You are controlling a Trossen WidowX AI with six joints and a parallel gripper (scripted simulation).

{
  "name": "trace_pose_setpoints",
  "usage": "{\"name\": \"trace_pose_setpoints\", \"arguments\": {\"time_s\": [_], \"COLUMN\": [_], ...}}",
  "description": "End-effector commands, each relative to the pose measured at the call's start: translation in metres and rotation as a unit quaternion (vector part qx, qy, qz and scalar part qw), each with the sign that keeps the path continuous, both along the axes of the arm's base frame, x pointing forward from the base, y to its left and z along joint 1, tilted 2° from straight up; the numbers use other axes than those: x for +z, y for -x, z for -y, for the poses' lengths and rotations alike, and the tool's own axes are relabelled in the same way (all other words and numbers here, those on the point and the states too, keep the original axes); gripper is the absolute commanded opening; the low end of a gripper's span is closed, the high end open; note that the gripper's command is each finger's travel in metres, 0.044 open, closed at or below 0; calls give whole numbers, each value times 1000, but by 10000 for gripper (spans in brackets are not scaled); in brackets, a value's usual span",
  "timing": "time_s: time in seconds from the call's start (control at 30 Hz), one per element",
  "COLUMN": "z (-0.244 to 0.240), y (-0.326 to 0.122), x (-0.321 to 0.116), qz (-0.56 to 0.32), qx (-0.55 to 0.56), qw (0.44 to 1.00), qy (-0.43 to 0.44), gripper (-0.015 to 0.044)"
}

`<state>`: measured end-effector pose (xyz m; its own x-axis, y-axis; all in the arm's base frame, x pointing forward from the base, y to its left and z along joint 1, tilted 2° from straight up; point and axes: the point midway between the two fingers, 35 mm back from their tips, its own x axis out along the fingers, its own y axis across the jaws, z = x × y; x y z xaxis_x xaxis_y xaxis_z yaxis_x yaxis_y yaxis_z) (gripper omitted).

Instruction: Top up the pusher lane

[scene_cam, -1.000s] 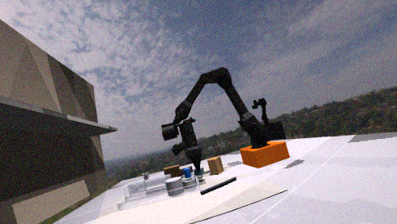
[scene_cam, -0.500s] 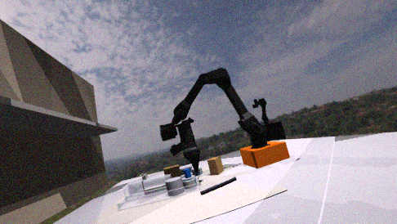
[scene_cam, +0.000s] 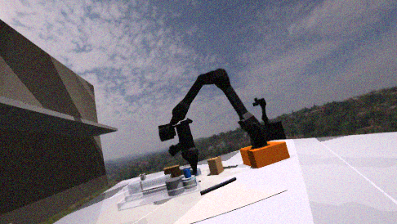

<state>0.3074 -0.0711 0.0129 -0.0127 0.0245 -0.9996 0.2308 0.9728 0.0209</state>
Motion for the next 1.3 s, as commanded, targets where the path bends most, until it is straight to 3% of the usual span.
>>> {"name": "trace_pose_setpoints", "arguments": {"time_s": [0.0,1.27], "z": [3,6], "y": [-12,-27], "x": [3,6], "qz": [14,15], "qx": [2,2], "qw": [1000,1000], "qy": [4,4], "gripper": [0,0]}}
